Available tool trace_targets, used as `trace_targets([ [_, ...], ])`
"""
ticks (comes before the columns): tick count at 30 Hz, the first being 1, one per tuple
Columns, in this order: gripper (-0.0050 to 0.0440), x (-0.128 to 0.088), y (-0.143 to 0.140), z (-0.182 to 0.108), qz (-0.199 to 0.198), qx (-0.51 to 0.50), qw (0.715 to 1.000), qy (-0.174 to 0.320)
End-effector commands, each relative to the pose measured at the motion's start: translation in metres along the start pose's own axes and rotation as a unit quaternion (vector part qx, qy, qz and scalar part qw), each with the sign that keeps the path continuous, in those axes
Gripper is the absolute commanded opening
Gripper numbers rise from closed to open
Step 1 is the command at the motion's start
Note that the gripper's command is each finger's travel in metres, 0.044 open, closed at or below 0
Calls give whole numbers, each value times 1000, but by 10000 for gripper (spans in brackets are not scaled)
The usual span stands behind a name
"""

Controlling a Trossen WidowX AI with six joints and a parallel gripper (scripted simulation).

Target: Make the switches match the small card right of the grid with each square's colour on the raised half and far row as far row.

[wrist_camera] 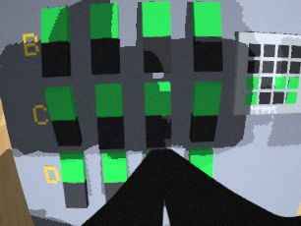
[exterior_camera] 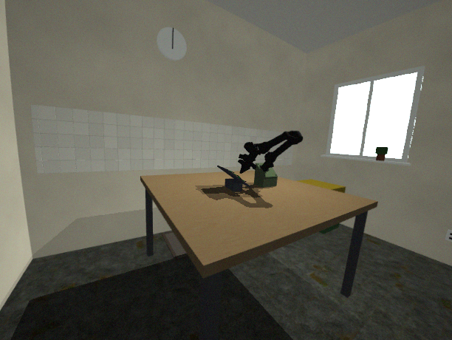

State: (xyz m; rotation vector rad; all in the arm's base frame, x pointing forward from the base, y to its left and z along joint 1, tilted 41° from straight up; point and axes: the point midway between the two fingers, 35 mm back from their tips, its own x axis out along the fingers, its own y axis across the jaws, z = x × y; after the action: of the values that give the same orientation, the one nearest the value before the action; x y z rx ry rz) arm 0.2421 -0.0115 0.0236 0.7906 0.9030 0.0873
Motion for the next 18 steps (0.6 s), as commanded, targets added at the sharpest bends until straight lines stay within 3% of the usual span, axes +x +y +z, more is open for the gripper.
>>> trace_targets([
  [1, 0, 2, -1, -1, -2, 2, 1000, -1],
  [18, 0, 23, -1, -2, -2, 2, 1000, -1],
])
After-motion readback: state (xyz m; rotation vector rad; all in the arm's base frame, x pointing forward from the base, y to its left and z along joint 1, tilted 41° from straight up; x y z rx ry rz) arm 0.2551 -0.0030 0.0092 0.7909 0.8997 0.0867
